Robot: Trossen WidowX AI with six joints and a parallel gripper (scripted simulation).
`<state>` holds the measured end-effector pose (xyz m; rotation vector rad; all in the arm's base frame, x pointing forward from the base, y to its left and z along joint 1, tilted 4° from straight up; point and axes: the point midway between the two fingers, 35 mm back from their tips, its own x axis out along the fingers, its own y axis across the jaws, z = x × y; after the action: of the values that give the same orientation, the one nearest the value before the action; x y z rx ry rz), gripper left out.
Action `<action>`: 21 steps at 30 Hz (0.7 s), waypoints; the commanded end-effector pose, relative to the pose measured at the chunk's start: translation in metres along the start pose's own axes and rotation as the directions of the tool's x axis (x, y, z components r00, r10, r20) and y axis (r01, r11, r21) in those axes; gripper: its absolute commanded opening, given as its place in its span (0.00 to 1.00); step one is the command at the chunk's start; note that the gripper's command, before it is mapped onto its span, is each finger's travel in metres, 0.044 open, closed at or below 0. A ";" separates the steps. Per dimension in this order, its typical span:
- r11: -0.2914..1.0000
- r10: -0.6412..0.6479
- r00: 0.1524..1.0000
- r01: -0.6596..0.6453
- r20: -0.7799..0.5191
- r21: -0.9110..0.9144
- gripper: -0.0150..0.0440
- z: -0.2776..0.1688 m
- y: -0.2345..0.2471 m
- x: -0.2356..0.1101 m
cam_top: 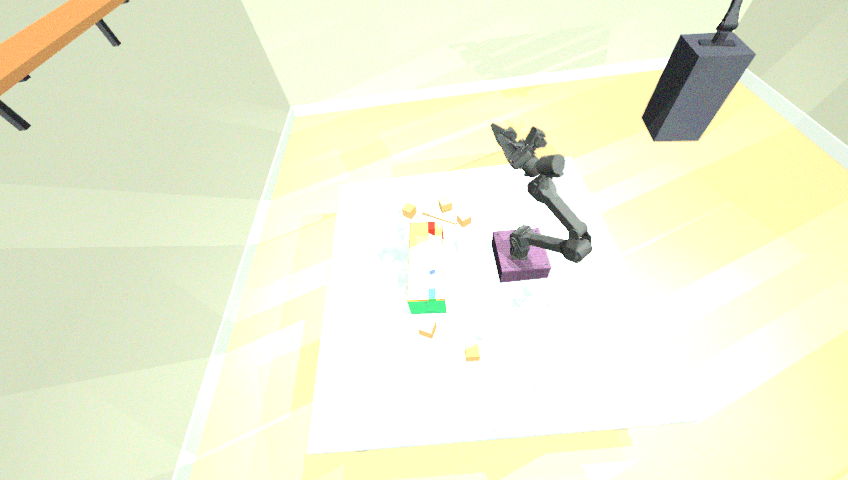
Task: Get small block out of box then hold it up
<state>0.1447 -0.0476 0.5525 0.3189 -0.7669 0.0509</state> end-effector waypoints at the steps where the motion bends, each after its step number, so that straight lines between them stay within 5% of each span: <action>1: 1.000 -0.005 1.000 0.005 -0.005 0.001 0.93 -0.001 -0.002 0.001; 11: 0.976 -0.220 0.898 0.201 -0.381 -0.089 0.93 -0.117 -0.083 0.046; 16: 0.961 -0.269 0.740 0.164 -0.617 -0.222 0.93 -0.201 -0.100 0.048; 21: 0.945 -0.278 0.507 -0.009 -0.816 -0.327 0.93 -0.286 -0.098 0.030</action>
<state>0.3476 -0.0773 0.3994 0.1581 0.0751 -0.1069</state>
